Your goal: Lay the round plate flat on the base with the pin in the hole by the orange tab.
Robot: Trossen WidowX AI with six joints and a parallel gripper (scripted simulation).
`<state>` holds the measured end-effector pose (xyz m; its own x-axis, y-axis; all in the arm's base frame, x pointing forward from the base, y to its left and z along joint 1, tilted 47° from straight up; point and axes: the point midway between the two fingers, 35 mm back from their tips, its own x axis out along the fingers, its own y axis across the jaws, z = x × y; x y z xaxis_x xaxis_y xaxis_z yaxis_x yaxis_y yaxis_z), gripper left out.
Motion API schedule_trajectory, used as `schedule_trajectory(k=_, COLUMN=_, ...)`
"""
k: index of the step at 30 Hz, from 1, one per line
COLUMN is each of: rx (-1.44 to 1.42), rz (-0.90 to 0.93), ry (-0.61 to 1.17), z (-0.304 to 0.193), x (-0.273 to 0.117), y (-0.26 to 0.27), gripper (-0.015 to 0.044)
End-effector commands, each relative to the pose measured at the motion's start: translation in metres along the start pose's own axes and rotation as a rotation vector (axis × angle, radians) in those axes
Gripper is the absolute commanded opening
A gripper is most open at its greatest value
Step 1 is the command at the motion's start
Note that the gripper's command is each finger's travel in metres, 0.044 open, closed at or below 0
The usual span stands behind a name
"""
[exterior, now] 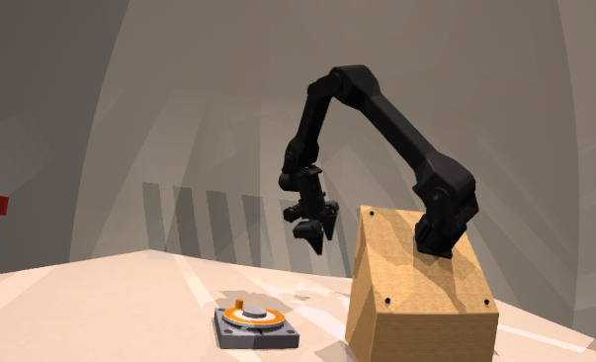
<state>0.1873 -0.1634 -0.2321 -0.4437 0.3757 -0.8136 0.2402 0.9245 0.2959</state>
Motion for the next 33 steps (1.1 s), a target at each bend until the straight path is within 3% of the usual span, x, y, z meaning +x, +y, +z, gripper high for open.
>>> schedule_trajectory(k=1, rx=-0.005, rz=0.004, ry=-0.007, z=0.002, x=-0.002, y=0.003, gripper=0.0374)
schedule_trajectory(k=8, rx=-0.209, rz=0.189, ry=-0.215, z=0.042, x=-0.05, y=0.143, gripper=0.019)
schedule_trajectory(k=10, rx=-0.235, rz=0.214, ry=-0.231, z=0.042, x=-0.054, y=0.159, gripper=0.0137)
schedule_trajectory(k=15, rx=-0.409, rz=0.398, ry=-0.289, z=0.027, x=-0.075, y=0.263, gripper=0.0006)
schedule_trajectory(k=23, rx=-0.416, rz=0.406, ry=-0.289, z=0.027, x=-0.075, y=0.269, gripper=0.0)
schedule_trajectory(k=33, rx=-0.416, rz=0.408, ry=-0.288, z=0.036, x=-0.034, y=0.29, gripper=0.0)
